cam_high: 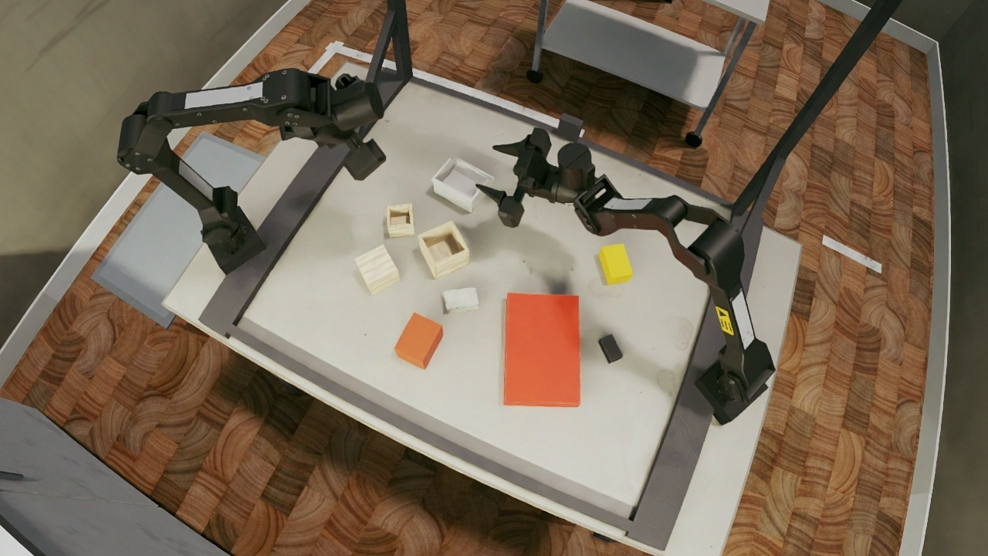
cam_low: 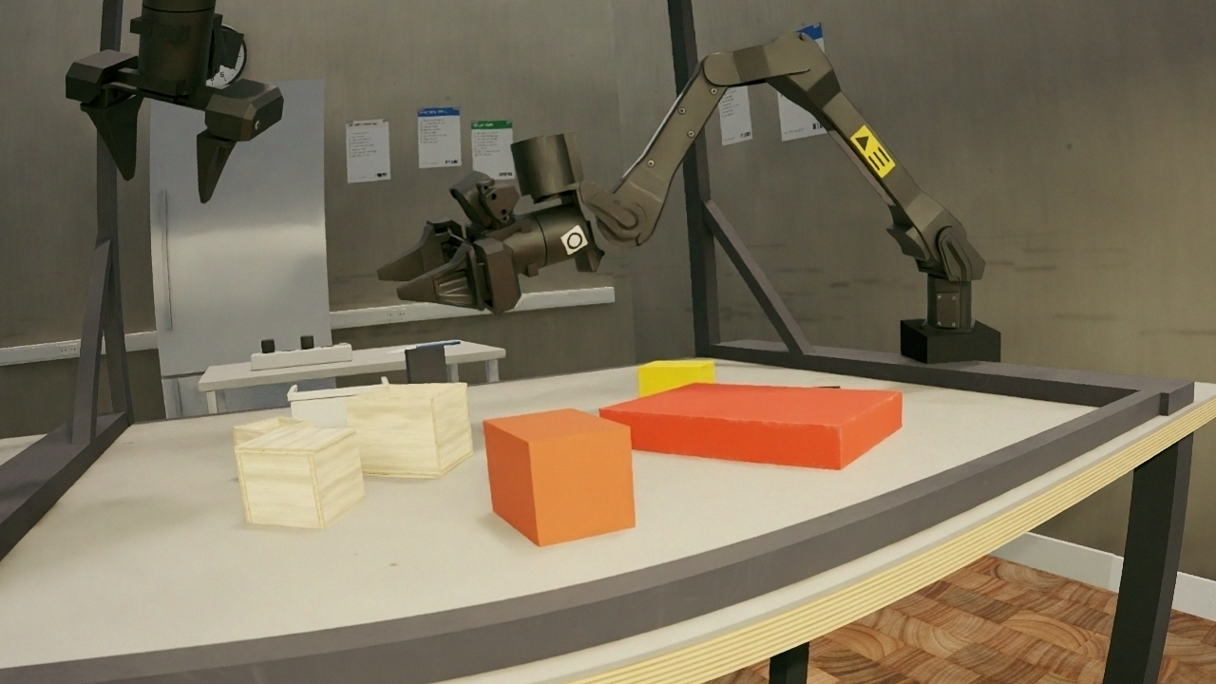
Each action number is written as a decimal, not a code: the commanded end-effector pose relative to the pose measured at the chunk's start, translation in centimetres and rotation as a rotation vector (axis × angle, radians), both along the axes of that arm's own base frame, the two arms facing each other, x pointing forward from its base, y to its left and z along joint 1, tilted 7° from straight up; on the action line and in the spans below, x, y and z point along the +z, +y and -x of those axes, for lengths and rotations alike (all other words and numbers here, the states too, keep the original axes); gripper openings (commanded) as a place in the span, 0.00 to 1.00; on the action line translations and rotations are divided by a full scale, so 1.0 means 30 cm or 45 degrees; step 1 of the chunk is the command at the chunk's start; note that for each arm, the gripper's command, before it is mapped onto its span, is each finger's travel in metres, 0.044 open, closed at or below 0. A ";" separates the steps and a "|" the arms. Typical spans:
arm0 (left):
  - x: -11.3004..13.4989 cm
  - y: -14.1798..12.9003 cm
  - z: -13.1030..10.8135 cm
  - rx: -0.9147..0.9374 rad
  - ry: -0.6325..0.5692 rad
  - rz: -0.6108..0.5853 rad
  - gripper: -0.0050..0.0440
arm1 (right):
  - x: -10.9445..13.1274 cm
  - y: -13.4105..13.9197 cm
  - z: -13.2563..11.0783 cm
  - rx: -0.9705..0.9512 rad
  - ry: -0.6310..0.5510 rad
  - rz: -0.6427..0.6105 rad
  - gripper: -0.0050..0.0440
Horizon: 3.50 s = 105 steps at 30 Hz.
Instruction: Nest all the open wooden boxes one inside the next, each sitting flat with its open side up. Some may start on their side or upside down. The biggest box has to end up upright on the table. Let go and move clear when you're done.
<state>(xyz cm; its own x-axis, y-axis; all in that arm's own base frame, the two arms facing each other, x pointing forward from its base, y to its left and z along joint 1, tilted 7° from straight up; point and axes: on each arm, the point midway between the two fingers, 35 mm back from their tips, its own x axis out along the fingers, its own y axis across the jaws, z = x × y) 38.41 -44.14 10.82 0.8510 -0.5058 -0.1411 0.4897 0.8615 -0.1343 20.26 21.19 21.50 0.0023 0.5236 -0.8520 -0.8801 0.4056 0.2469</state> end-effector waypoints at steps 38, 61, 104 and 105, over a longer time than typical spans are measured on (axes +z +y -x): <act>0.065 0.540 0.162 0.200 0.931 -0.410 0.92 | -0.213 -0.477 -0.249 -0.954 -0.431 0.026 0.92; 0.132 0.956 0.532 0.486 1.574 -0.609 0.92 | -0.322 -0.764 -0.232 -1.476 -0.657 0.063 0.92; 0.135 0.953 0.529 0.485 1.573 -0.618 0.92 | -0.382 -0.635 -0.315 -2.651 0.340 0.134 0.92; 0.135 0.953 0.529 0.485 1.573 -0.618 0.92 | -0.384 -0.629 -0.316 -2.698 0.360 0.146 0.92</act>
